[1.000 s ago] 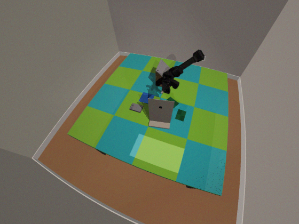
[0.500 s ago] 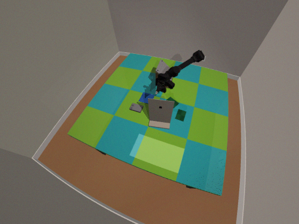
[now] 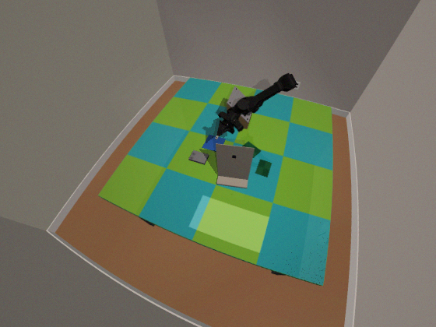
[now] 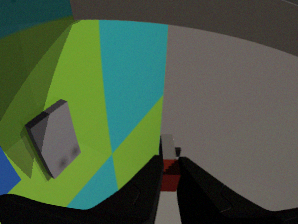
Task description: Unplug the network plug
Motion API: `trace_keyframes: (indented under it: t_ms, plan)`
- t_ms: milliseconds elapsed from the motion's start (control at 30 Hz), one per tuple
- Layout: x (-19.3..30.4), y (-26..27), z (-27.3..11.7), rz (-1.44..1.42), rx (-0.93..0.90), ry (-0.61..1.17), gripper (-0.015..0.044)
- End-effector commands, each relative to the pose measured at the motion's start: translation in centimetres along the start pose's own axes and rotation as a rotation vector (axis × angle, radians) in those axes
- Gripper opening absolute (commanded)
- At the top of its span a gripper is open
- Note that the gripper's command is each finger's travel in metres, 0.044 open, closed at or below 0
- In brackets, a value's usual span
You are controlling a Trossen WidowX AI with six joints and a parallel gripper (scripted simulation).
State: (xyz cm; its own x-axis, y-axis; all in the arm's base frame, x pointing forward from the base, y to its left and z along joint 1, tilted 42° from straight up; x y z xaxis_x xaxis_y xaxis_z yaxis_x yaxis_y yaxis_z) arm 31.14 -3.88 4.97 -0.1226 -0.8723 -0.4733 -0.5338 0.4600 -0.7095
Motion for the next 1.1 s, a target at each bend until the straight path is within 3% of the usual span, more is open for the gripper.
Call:
trace_keyframes:
  t_ms: [0,1067]
  plan:
    - [1.0,1.0,0.4,-0.001,-0.061,0.013,0.0000]
    - [7.4,11.3,-0.1,0.153,-0.574,-0.015,0.0000]
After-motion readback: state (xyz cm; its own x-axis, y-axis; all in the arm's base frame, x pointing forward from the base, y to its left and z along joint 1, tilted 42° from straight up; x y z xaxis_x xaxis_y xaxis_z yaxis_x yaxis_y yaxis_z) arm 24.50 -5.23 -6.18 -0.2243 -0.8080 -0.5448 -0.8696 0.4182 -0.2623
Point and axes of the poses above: the point midway between the two fingers, 35 mm back from their tips, its own z axis out along the fingers, its own y axis across the jaws, x = y × z, the point moved 2 cm from there along -z, back along the fingers, and after that the axes turned 6 degrees about -z, right-handed, at the moved point
